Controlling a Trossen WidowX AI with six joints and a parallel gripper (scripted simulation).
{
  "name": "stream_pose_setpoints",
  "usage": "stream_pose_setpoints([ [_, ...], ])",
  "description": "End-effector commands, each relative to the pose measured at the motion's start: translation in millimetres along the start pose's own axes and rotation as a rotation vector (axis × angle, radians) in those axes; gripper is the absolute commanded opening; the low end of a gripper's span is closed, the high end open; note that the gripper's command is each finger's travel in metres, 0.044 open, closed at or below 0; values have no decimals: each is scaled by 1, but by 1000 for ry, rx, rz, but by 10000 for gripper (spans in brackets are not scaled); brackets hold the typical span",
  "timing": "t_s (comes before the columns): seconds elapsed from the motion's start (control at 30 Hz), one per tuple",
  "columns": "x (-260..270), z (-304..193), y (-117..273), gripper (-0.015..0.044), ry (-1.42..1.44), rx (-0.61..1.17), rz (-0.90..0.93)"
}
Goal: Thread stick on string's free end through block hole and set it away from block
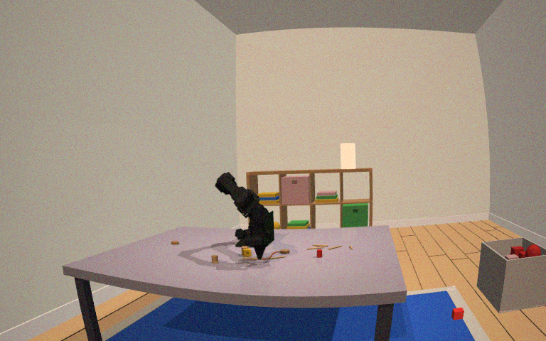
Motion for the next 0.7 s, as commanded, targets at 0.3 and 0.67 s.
stream_pose_setpoints([
  [0.3,-1,4,-4,0,-399,-5,3],
  [0.67,-2,7,-6,0,-737,-4,5],
])
Point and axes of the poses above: the point midway between the two fingers, 35 mm back from their tips, its own y axis back along the fingers, its own x axis across the jaws, z = x × y, the point moved 10 cm from there along y, back along the fingers, and after that the axes turned 3 degrees about -y, right-handed, at the moved point
